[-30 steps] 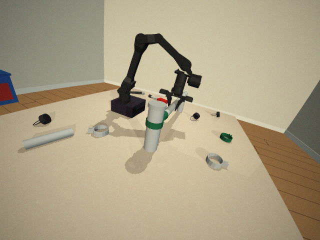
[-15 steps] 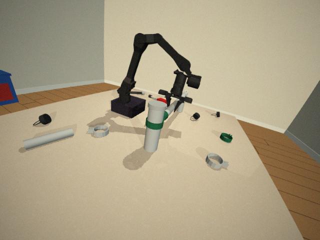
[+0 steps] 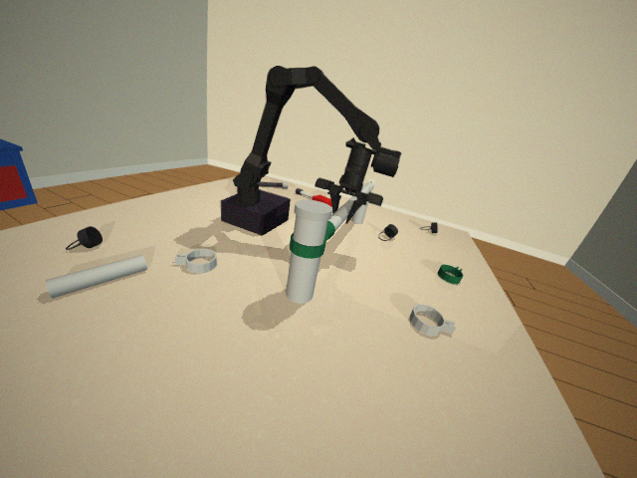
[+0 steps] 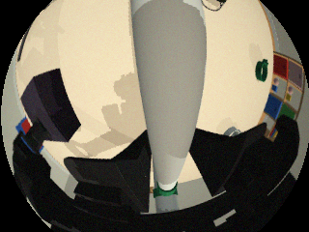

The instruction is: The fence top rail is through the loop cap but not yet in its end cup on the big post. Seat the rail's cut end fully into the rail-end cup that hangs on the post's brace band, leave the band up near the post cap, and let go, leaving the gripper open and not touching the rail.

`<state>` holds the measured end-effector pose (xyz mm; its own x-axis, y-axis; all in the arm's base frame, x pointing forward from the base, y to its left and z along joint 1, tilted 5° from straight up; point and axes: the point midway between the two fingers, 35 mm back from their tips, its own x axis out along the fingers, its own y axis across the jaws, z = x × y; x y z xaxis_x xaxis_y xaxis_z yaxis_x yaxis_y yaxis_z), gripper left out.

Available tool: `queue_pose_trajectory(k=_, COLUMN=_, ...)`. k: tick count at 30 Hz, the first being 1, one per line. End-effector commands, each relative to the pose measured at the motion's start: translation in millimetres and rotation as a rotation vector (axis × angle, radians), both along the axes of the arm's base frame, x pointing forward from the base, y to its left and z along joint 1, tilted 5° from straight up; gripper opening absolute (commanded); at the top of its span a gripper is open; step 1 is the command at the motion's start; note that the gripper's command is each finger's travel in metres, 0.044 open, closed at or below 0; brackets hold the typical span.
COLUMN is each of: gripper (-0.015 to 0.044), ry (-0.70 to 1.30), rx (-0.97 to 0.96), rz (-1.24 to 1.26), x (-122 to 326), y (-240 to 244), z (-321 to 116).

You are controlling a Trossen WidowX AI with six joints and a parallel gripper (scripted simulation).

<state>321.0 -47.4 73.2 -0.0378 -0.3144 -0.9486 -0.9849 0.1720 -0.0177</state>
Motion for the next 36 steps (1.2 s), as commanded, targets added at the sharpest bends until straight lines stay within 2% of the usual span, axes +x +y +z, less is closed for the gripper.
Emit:
queue_pose_trajectory(k=1, gripper=0.0000, ry=-0.001, rx=-0.010, rz=-0.001, x=-0.6, y=-2.8, z=1.8)
queue_pose_trajectory(k=36, gripper=0.0000, ry=0.001, rx=-0.007, rz=-0.003, x=-1.2, y=-0.9, z=2.4)
